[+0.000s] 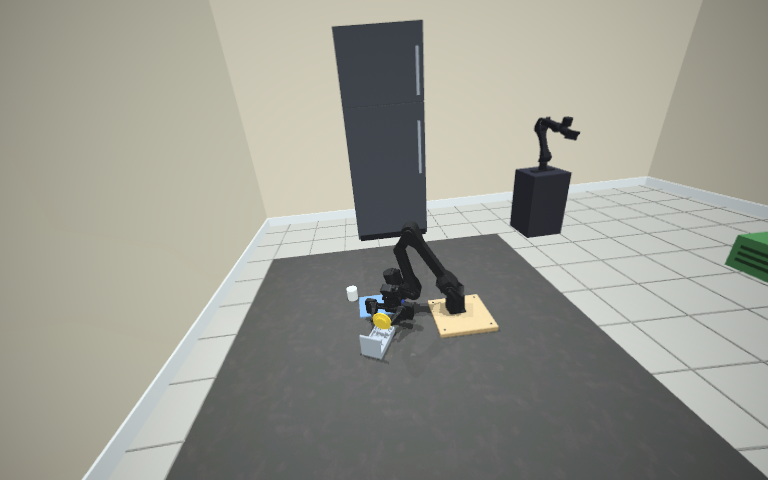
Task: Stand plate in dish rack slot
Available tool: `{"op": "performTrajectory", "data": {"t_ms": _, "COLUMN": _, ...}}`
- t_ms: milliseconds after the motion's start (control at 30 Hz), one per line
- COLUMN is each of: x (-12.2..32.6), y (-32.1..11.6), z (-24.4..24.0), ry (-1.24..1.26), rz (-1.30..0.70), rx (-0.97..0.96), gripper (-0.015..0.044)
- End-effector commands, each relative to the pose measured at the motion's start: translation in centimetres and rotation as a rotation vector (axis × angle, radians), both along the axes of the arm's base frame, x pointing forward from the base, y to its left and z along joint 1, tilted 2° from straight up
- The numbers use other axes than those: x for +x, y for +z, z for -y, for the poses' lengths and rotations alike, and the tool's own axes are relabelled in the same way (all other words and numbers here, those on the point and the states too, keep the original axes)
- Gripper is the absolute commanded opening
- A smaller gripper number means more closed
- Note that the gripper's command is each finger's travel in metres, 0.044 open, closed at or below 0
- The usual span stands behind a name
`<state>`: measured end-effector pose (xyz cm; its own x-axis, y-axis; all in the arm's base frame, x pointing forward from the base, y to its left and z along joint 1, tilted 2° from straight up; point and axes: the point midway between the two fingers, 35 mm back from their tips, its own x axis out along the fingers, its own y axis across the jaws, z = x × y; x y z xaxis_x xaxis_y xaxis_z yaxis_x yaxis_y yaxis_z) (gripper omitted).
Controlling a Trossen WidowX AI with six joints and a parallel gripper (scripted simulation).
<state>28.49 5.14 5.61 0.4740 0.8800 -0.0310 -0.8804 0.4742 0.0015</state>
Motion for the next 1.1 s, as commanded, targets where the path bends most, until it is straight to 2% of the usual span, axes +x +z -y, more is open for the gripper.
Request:
{"op": "performTrajectory", "data": {"t_ms": 0, "x": 0.22, "y": -1.32, "z": 0.08, "ry": -0.001, "rz": 0.001, "rx": -0.007, "gripper": 0.0000}}
{"op": "performTrajectory", "data": {"t_ms": 467, "x": -0.01, "y": -0.97, "z": 0.00, "ry": 0.000, "rz": -0.014, "rx": 0.002, "gripper": 0.0000}}
{"op": "performTrajectory", "data": {"t_ms": 967, "x": 0.03, "y": -0.97, "z": 0.01, "ry": 0.000, "rz": -0.009, "rx": -0.001, "gripper": 0.0394}}
{"op": "performTrajectory", "data": {"t_ms": 1067, "x": 0.03, "y": -0.97, "z": 0.01, "ry": 0.000, "rz": -0.009, "rx": -0.001, "gripper": 0.0400}}
